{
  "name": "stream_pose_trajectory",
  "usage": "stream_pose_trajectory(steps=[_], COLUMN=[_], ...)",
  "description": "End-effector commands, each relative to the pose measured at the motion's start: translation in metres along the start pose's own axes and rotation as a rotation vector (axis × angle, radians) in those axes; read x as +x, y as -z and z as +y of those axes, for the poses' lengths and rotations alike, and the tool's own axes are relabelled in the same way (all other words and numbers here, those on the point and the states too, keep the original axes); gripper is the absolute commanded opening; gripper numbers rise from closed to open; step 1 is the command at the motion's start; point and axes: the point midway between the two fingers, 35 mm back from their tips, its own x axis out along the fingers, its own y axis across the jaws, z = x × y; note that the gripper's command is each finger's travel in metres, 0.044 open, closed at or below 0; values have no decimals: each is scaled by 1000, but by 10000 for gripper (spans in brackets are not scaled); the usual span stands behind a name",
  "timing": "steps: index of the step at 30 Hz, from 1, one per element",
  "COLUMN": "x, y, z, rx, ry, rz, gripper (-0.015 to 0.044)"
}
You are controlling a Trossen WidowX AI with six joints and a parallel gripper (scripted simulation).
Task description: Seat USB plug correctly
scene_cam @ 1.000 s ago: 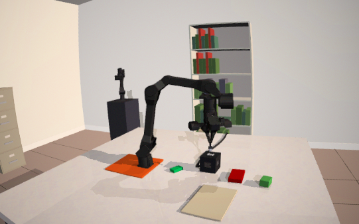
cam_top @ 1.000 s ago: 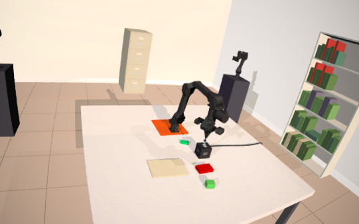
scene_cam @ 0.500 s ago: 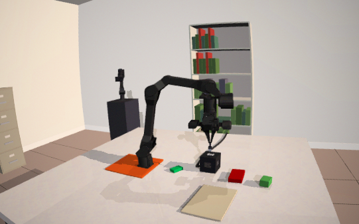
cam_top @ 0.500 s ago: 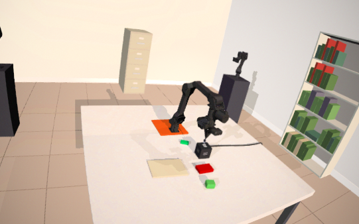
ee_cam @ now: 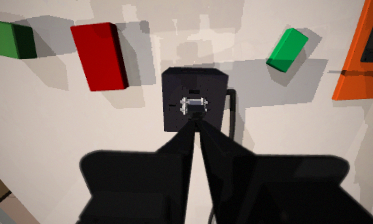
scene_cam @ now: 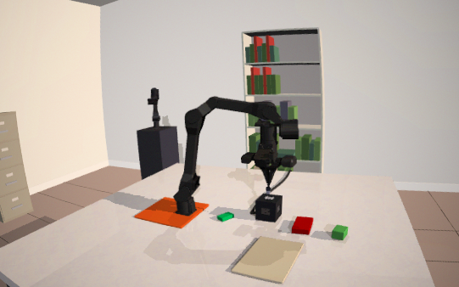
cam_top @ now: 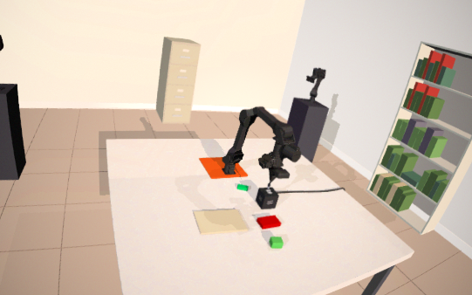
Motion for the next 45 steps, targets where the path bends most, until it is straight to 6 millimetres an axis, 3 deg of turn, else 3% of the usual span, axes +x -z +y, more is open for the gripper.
stream_pose_trajectory(steps=[1, 45], x=[0, 5], y=[0, 2], z=[0, 0], rx=[10, 1], ry=[0, -1], rz=[0, 27], gripper=[0, 0])
